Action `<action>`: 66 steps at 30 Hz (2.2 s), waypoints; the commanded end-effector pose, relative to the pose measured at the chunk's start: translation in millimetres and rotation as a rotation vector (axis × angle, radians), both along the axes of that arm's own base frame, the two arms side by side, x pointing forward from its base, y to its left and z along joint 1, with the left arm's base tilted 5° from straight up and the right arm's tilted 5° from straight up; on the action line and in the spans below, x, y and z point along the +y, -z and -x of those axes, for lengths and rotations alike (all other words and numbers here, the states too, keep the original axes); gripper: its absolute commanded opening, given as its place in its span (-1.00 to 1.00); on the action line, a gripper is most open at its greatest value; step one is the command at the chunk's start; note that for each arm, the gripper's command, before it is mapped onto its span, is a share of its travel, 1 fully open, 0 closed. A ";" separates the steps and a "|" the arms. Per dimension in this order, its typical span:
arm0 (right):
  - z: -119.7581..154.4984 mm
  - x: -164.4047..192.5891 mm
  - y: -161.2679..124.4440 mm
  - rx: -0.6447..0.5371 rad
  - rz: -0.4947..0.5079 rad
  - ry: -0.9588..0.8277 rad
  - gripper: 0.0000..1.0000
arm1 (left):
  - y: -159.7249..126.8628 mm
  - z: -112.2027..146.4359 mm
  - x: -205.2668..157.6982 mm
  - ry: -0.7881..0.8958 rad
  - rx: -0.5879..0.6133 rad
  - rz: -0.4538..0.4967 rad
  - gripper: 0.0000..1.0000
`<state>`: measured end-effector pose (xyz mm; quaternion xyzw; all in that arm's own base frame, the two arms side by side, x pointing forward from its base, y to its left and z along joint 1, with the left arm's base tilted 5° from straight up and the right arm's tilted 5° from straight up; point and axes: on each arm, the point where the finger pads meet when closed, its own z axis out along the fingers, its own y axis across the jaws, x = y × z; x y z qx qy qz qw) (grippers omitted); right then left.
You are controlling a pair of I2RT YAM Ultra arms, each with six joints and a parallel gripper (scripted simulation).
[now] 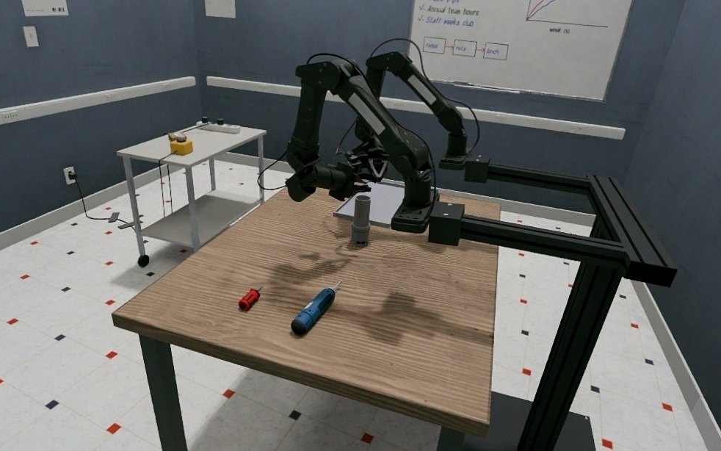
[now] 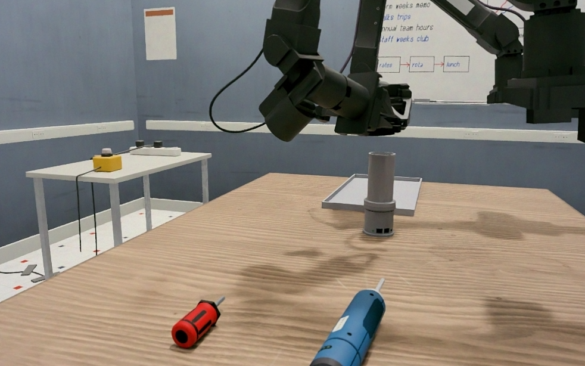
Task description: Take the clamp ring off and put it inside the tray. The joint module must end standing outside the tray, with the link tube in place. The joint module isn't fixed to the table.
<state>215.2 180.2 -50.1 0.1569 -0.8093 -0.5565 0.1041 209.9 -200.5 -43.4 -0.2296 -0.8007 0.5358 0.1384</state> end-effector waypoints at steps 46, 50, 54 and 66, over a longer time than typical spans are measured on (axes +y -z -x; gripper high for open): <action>-12.3 2.2 -10.2 -0.047 -0.009 -0.006 -0.87 | -21.3 -27.2 40.9 0.014 -0.008 0.004 -0.60; -12.3 2.2 -10.2 -0.047 -0.009 -0.006 -0.87 | -27.0 -32.7 53.9 -0.027 -0.062 -0.036 -0.60; -12.3 2.2 -10.2 -0.047 -0.009 -0.006 -0.87 | -29.2 -43.6 66.5 -0.062 -0.108 -0.071 -0.60; -12.6 2.4 -11.5 -0.048 -0.014 -0.004 -0.87 | -40.9 -91.4 125.5 -0.227 -0.313 -0.232 -0.60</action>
